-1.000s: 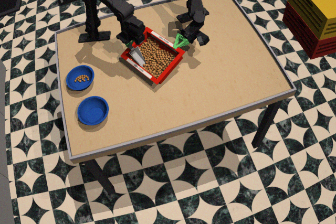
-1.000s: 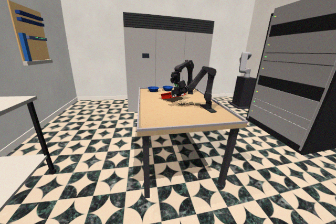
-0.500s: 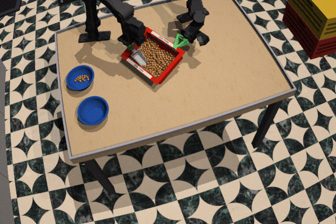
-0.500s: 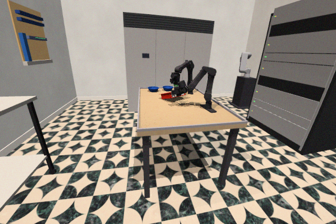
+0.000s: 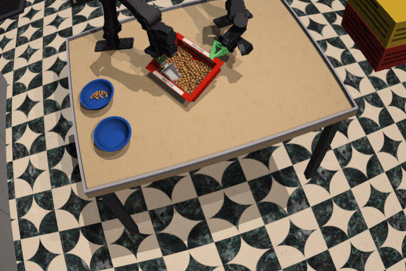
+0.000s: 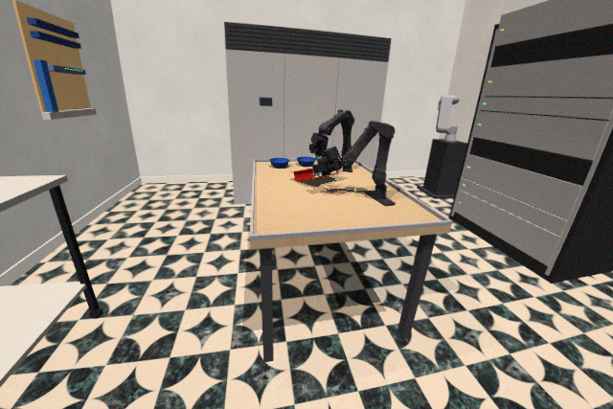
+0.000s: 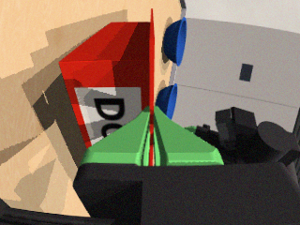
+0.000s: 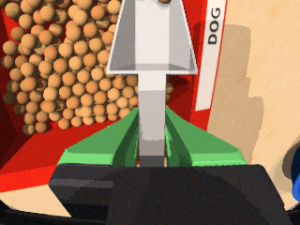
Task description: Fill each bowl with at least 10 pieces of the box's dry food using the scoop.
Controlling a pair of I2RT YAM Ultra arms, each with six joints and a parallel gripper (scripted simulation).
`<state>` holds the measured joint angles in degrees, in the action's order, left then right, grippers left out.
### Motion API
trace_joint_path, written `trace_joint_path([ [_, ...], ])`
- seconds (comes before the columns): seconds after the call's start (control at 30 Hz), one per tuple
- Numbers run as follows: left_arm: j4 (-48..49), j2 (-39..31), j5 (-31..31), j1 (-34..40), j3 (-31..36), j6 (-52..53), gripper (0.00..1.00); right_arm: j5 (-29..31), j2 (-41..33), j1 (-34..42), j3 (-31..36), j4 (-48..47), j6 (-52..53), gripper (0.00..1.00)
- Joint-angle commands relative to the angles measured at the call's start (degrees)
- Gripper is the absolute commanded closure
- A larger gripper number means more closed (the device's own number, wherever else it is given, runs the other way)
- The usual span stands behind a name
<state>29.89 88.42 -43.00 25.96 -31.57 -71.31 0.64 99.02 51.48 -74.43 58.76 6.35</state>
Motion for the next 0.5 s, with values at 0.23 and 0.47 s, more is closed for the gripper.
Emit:
trace_joint_path([
  [0.23,2.55,-2.97,-0.49,-0.21,-2.29,0.82,1.00,0.50,-2.12,-0.30,1.62,-8.29,-0.68,1.00],
  [0.47,2.55,-2.97,-0.49,-0.21,-2.29,0.82,1.00,0.73,0.78,-0.58,3.45,-13.02,-0.83,1.00],
])
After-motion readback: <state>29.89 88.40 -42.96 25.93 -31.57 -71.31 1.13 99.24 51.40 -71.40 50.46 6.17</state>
